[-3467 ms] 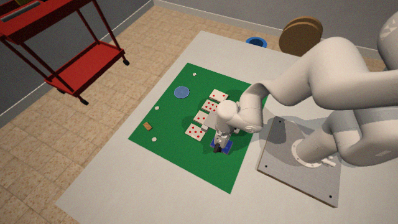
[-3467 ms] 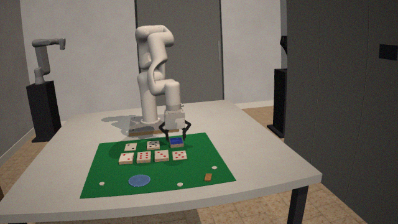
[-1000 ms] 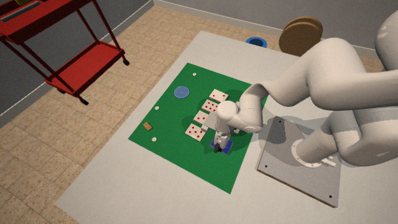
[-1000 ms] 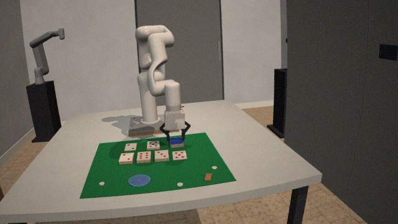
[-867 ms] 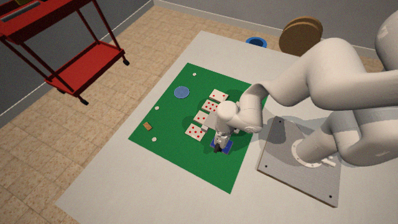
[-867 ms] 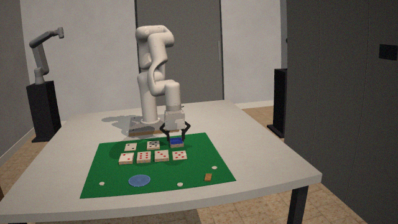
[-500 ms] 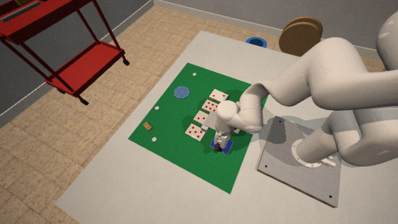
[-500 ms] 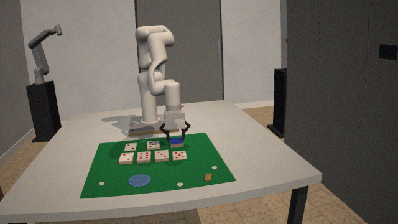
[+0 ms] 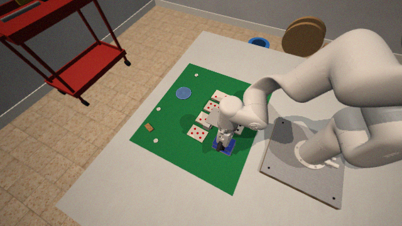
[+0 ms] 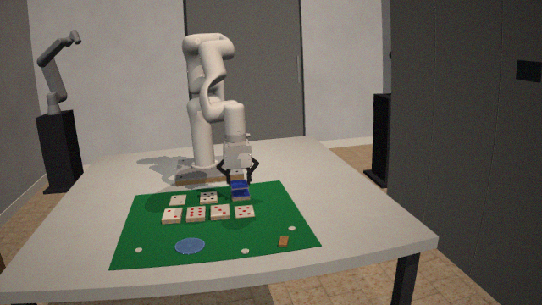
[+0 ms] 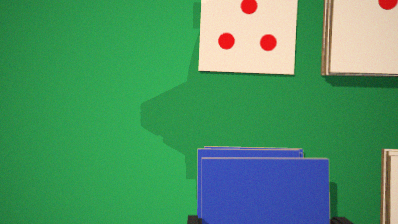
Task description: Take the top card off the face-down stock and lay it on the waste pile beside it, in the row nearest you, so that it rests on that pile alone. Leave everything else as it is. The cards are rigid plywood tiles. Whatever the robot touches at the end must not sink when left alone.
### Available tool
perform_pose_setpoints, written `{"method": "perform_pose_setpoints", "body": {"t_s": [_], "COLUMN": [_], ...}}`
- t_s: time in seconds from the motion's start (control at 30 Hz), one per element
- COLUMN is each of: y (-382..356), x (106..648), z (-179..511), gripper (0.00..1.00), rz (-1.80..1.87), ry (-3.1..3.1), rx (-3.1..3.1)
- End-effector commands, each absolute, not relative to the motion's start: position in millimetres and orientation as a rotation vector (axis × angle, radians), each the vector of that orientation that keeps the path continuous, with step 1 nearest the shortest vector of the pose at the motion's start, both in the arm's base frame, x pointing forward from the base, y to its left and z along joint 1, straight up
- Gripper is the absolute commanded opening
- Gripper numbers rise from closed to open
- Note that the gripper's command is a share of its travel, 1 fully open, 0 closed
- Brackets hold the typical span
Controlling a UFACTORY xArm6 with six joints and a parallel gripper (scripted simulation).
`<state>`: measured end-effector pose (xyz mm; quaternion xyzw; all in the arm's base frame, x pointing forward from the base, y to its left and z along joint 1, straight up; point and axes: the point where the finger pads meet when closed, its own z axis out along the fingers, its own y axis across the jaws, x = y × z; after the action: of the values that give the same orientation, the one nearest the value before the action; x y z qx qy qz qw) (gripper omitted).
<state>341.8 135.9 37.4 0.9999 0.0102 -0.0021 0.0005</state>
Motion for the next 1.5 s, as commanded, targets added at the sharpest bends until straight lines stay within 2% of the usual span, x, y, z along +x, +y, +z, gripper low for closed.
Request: {"method": "perform_pose_setpoints", "body": {"t_s": [0.0,0.77,1.47], "y": [136.2,118.9,23.5], "x": [342.6,342.4,340.7], "z": [46.2,46.8,46.8], "gripper": [0.73,0.73,0.73], "rz": [-0.003,-0.003,-0.003], "ry": [0.032,0.025,-0.014], "rx": [3.141,3.141,3.141]}}
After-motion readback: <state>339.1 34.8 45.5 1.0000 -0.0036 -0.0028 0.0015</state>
